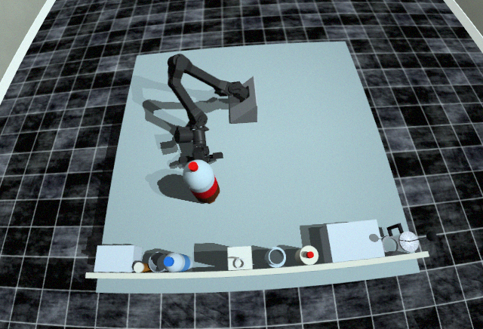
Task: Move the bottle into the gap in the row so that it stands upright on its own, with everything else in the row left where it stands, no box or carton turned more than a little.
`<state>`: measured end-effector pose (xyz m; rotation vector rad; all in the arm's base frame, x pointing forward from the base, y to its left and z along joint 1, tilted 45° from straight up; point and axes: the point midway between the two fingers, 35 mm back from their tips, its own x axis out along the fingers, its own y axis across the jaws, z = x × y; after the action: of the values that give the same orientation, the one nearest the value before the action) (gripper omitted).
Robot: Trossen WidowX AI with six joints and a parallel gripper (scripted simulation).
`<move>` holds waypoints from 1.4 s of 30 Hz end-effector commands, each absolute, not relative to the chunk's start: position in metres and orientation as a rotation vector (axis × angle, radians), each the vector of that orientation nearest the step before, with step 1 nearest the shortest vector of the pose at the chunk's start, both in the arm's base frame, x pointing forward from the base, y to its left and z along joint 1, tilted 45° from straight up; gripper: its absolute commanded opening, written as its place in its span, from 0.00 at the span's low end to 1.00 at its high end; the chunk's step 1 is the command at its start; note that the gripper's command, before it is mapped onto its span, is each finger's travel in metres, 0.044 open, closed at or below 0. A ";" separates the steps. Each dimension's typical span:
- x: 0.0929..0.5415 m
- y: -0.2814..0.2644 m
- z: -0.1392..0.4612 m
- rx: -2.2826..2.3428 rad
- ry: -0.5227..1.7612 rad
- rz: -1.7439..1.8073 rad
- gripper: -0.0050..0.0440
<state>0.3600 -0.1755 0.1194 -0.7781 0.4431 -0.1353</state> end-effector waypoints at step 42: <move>0.375 -0.178 0.128 -0.782 0.427 -0.139 0.00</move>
<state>0.3695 -0.1787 0.1226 -0.7797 0.4408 -0.1374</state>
